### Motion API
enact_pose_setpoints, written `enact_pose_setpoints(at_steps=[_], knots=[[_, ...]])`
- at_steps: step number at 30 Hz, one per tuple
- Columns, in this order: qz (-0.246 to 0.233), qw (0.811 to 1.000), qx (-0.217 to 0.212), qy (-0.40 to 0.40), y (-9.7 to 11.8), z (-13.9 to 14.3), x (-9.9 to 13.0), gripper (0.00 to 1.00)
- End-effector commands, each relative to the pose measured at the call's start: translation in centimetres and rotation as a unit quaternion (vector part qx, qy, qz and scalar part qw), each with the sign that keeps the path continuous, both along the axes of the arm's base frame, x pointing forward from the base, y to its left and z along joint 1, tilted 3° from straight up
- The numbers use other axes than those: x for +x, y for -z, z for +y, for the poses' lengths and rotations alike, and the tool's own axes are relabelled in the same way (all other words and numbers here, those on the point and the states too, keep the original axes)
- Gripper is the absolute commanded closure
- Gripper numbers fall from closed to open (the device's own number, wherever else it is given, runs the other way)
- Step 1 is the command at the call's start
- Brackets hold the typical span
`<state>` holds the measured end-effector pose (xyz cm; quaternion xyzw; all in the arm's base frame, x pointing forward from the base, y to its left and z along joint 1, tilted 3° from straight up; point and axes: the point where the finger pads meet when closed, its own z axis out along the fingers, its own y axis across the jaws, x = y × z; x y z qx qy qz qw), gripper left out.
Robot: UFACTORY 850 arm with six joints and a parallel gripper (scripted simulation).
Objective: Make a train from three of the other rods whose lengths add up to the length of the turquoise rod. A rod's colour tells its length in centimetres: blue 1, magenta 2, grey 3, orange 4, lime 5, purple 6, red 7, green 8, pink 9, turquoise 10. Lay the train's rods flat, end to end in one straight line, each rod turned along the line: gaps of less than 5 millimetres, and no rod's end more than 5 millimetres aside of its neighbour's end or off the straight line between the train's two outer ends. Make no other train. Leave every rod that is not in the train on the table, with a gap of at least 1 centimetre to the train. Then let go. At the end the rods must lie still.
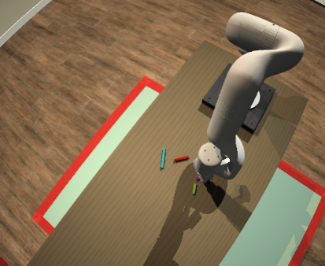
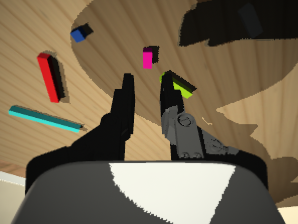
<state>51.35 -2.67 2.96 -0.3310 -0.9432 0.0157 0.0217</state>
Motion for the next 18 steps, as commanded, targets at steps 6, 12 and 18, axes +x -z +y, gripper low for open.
enact_pose_setpoints(at_steps=[6, 12, 18], knots=[[-0.001, 1.000, 0.000, 0.000, -0.06, 0.00, 0.09, 0.76], [-0.001, 1.000, 0.000, 0.000, 0.03, 0.00, 0.09, 0.76], [-0.001, 1.000, 0.000, 0.000, 0.39, -0.01, 0.07, 0.76]])
